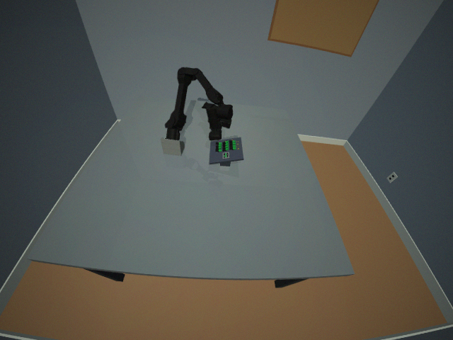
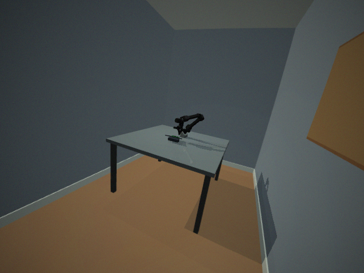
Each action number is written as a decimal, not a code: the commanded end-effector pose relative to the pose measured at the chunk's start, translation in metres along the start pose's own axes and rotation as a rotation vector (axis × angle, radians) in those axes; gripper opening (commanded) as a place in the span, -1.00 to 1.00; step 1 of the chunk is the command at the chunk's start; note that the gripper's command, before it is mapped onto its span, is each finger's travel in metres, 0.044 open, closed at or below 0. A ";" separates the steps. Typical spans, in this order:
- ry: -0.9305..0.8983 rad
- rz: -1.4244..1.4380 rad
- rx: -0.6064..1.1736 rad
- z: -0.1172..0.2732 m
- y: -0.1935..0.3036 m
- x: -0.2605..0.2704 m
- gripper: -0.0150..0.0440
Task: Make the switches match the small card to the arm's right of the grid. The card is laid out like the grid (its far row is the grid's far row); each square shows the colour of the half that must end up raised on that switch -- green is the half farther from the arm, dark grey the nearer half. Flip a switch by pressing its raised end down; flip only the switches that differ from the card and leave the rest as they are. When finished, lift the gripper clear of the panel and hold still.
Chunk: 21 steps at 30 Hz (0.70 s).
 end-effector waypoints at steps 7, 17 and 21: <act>0.002 0.013 -0.033 0.037 -0.002 -0.012 -0.49; 0.005 0.014 -0.008 0.002 -0.007 -0.017 -0.49; 0.005 0.014 -0.008 0.002 -0.007 -0.017 -0.49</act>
Point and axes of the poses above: the point midway between the two fingers, 35 mm back from their tips, its own z axis back along the fingers, its own x axis across the jaws, y = z × x, the point moved 7 cm from there along z, back along the fingers, and after that the axes turned 9 degrees about -z, right-handed, at the moved point
